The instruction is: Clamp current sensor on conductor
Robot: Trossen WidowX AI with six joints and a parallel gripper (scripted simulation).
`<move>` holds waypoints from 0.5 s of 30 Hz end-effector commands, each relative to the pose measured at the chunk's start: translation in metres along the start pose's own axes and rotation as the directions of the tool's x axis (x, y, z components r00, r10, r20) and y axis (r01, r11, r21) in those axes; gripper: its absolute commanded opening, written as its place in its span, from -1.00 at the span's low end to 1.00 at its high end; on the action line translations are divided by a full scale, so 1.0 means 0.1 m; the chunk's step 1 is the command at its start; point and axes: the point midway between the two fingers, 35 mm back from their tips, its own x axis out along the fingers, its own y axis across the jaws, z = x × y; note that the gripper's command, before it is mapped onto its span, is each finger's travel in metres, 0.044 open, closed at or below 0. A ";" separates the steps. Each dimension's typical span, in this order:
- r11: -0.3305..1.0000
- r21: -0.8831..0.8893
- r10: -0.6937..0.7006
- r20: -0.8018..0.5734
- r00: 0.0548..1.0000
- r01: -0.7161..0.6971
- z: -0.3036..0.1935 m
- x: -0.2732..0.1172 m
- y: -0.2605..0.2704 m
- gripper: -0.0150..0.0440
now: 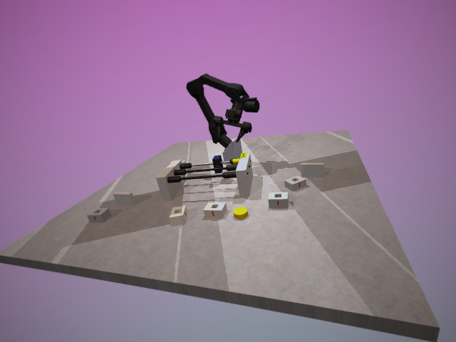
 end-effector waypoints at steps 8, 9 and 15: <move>0.973 0.231 -0.008 0.103 0.995 -0.016 -0.09 -0.04 0.00 1.00; 0.973 0.231 -0.008 0.103 0.995 -0.016 -0.09 -0.04 0.00 1.00; 0.973 0.231 -0.008 0.103 0.995 -0.016 -0.09 -0.04 0.00 1.00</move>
